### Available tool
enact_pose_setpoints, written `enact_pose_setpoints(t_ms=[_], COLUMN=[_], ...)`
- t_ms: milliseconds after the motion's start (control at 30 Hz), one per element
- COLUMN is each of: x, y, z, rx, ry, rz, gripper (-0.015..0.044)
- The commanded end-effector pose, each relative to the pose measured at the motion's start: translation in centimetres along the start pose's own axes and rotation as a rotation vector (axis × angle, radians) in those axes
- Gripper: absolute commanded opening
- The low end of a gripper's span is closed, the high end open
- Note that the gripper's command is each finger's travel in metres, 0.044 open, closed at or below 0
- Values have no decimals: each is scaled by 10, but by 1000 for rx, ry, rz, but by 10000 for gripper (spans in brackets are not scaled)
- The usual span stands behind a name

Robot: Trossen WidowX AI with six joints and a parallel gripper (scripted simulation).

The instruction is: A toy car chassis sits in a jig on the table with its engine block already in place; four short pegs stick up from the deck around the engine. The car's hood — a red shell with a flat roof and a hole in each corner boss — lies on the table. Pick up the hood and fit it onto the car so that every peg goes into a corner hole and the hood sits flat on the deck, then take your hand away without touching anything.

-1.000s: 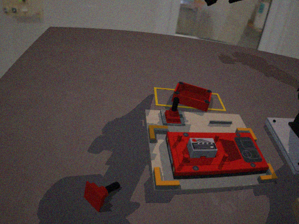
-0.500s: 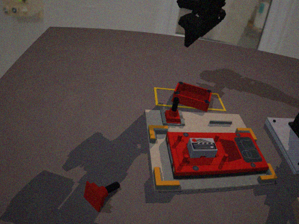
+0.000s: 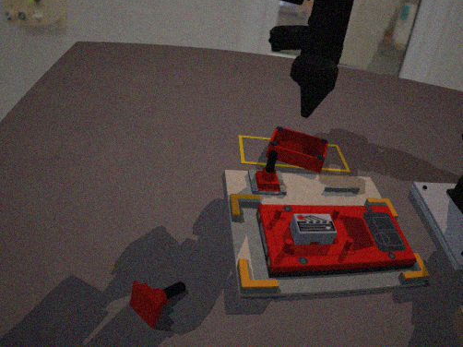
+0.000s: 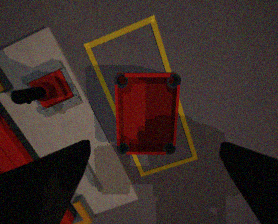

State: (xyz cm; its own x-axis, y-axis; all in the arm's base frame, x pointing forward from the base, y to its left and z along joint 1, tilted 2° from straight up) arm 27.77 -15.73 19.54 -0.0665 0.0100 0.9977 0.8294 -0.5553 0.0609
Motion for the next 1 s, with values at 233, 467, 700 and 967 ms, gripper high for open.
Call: enact_pose_setpoints(t_ms=[233, 467, 700, 967], x=[-9, -15, -21, -28], y=[1, 1, 1, 1], z=[2, 2, 2, 2], rx=[10, 10, 10, 10], ry=[6, 6, 6, 6], rz=[11, 11, 11, 11], gripper=[440, 440, 440, 440])
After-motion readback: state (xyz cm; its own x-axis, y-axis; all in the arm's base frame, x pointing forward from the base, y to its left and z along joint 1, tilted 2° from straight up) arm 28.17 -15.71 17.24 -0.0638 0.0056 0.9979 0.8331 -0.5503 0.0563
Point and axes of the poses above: the point midway between the two fingers, 35 mm back from their tips, its own x axis back along the fingers, its own z axis across the jaws, y = z × x, the point moved 7 cm from there along x, back along the fingers, and after that the axes turned 8 degrees about -x, right-handed, at the moved point
